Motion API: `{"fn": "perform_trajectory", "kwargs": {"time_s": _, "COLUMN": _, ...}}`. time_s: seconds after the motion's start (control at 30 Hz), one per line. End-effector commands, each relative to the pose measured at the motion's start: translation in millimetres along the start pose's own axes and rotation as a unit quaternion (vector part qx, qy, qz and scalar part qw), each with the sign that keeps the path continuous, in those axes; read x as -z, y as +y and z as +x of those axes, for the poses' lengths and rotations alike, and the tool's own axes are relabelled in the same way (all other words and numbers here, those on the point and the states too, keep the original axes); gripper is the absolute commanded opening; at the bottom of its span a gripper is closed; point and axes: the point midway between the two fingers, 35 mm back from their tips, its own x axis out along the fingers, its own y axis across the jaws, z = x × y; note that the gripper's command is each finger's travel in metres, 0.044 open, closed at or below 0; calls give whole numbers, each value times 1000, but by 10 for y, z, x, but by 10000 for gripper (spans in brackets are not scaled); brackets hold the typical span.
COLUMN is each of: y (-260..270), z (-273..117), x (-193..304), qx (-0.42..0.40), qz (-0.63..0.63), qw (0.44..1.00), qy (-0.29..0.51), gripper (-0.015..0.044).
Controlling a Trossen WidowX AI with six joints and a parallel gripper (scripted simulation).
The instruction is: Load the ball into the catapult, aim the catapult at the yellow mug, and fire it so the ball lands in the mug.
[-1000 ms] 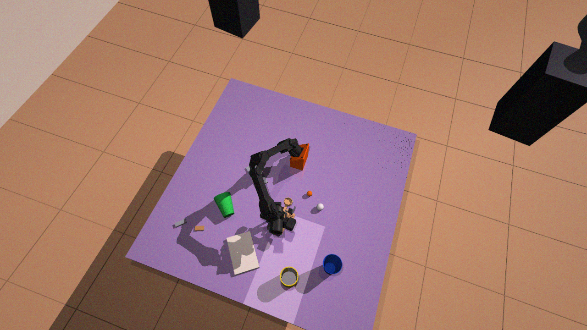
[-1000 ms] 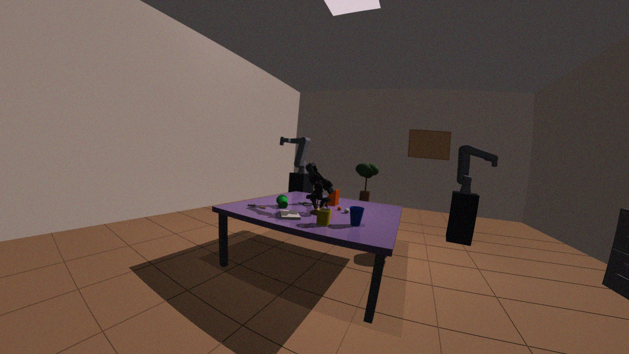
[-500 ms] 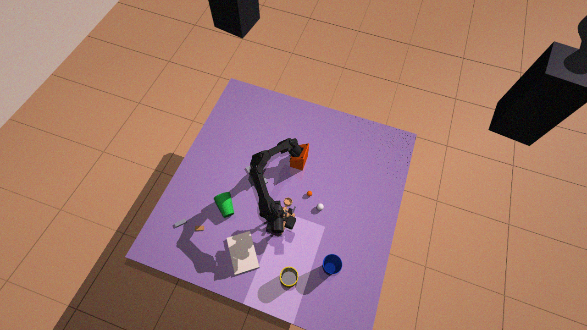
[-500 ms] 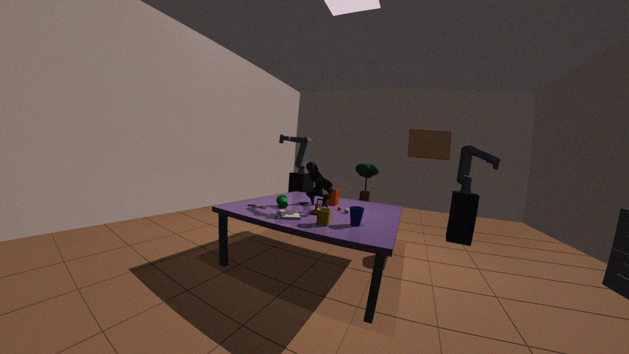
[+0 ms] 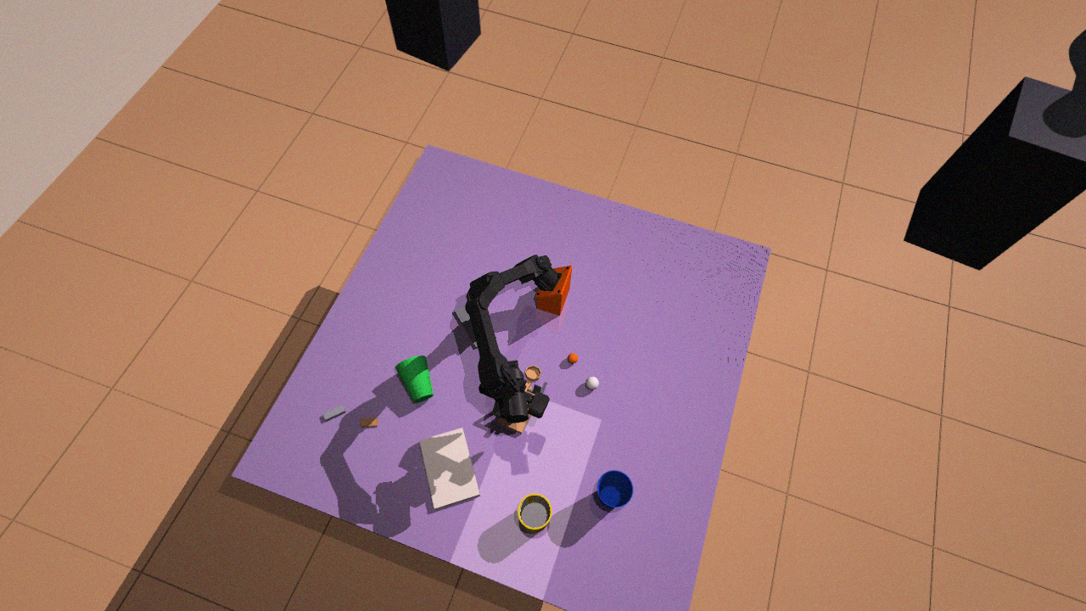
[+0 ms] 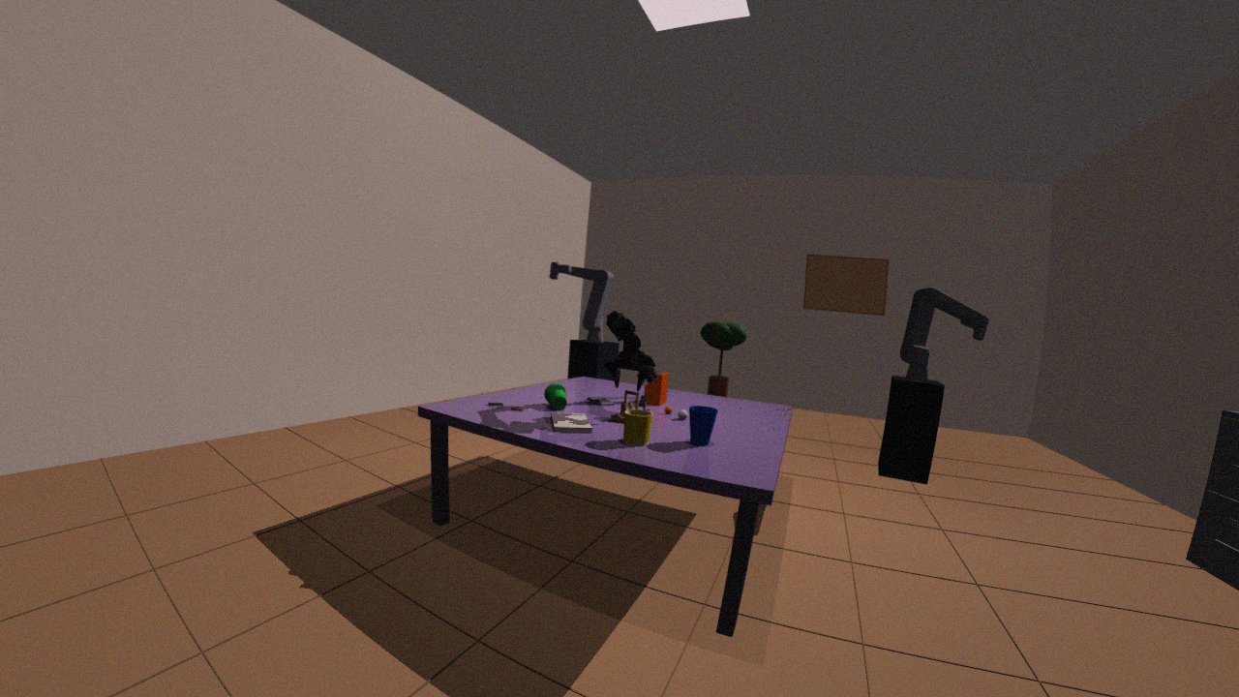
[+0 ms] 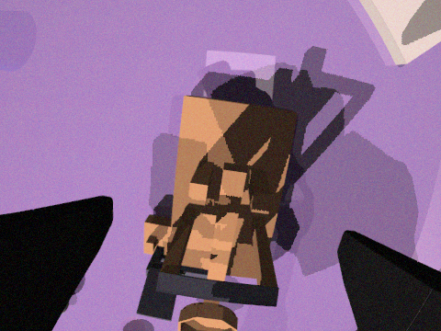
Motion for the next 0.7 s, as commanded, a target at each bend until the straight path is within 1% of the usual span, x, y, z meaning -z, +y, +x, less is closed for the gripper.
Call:
{"fn": "perform_trajectory", "kwargs": {"time_s": 0.0, "y": -19, "z": 290, "x": 17, "qx": 2, "qz": -1, "qw": 1000, "qy": 2, "gripper": 440}}
{"fn": "perform_trajectory", "kwargs": {"time_s": 0.07, "y": -23, "z": 394, "x": 23, "qx": 2, "qz": -1, "qw": 1000, "qy": 2, "gripper": 440}}
{"fn": "perform_trajectory", "kwargs": {"time_s": 0.27, "y": -22, "z": 415, "x": 21, "qx": 2, "qz": -1, "qw": 1000, "qy": 2, "gripper": 440}}
{"fn": "perform_trajectory", "kwargs": {"time_s": 0.67, "y": -17, "z": 610, "x": 14, "qx": 2, "qz": -1, "qw": 1000, "qy": 2, "gripper": 440}}
